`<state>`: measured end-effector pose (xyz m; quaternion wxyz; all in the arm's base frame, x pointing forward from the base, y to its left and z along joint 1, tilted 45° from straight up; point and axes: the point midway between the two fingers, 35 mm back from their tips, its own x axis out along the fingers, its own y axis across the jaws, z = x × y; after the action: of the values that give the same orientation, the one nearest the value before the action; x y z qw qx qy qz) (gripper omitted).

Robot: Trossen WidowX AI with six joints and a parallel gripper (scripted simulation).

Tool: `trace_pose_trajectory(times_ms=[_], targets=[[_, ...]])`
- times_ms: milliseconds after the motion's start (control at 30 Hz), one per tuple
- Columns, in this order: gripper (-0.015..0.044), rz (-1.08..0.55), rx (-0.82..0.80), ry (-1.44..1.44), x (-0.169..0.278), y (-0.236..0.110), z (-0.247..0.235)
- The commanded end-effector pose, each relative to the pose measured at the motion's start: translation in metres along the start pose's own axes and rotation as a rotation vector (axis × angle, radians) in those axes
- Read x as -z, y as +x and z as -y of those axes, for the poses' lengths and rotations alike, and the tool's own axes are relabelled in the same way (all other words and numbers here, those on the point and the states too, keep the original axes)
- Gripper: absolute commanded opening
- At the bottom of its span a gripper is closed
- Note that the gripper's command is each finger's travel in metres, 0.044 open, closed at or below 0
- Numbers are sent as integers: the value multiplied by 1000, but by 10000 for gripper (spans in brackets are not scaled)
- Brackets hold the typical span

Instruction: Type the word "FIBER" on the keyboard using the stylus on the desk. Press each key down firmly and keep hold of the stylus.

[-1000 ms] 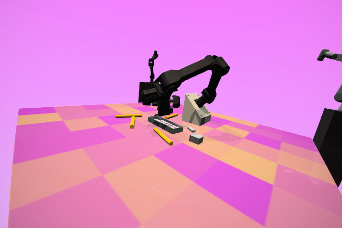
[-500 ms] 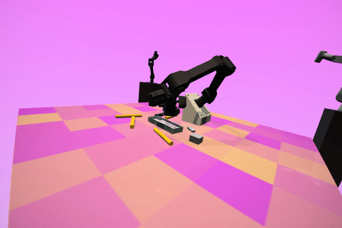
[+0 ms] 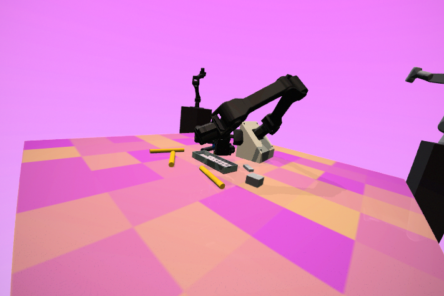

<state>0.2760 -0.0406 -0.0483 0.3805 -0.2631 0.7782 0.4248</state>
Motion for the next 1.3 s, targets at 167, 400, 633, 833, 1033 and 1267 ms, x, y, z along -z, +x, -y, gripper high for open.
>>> trace_pose_trajectory(times_ms=[167,400,633,833,1033,1267], targets=[[81,3,-5,9,-2,4,1],[81,3,-5,9,-6,6,1],[81,3,-5,9,-10,8,1],[81,3,-5,9,-11,9,1],[81,3,-5,9,-14,10,1],[81,3,-5,9,-16,12,1]])
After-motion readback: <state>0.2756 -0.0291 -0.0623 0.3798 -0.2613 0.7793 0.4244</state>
